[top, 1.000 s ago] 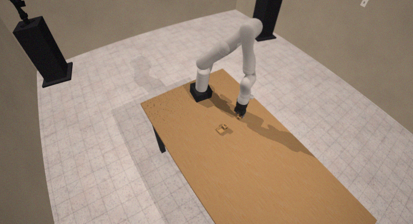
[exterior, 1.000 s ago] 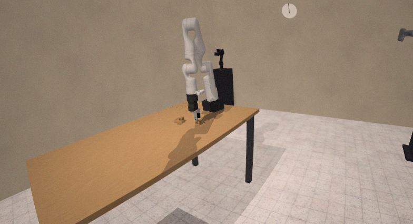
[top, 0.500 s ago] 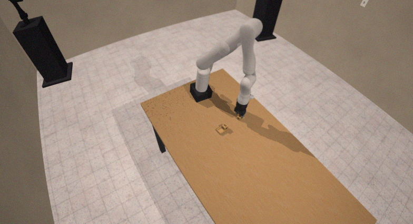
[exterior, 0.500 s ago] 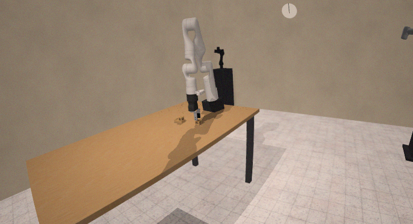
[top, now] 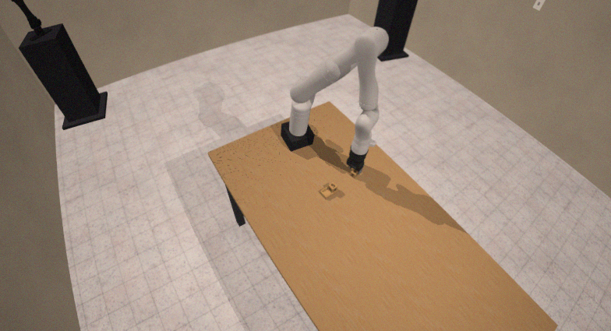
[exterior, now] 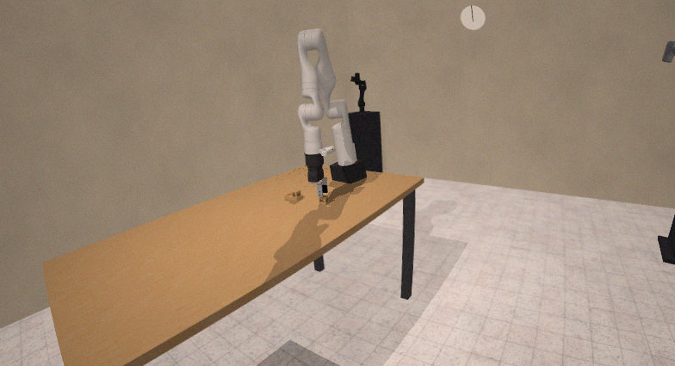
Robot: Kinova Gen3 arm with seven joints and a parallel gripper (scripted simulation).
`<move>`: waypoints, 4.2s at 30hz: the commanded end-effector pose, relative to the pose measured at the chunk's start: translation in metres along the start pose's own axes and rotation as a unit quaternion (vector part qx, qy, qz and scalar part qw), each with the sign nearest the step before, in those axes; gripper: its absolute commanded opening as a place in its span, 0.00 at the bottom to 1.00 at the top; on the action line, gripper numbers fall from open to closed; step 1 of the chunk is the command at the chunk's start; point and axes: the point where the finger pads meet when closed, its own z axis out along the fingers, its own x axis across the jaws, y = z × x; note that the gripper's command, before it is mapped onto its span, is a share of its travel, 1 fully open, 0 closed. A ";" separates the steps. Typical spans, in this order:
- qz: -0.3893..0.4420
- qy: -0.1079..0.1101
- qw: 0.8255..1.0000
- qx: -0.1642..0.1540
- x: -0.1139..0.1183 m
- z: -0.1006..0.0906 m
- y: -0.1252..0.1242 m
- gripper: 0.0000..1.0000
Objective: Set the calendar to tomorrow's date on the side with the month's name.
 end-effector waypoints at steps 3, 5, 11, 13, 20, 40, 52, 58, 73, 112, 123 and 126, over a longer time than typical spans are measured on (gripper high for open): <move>0.004 0.002 1.000 0.001 0.001 0.000 -0.003 0.90; 0.004 0.002 1.000 0.002 0.002 0.000 -0.003 0.90; 0.004 0.002 1.000 0.002 0.002 0.000 -0.003 0.90; 0.004 0.002 1.000 0.002 0.002 0.000 -0.003 0.90; 0.004 0.002 1.000 0.002 0.002 0.000 -0.003 0.90; 0.004 0.002 1.000 0.002 0.002 0.000 -0.003 0.90; 0.004 0.002 1.000 0.002 0.002 0.000 -0.003 0.90; 0.004 0.002 1.000 0.002 0.002 0.000 -0.003 0.90; 0.004 0.002 1.000 0.002 0.002 0.000 -0.003 0.90; 0.004 0.001 1.000 0.003 0.002 -0.036 -0.003 0.90; 0.004 -0.002 1.000 0.002 0.000 -0.040 -0.003 0.90; 0.004 -0.002 1.000 0.001 -0.001 -0.040 -0.003 0.90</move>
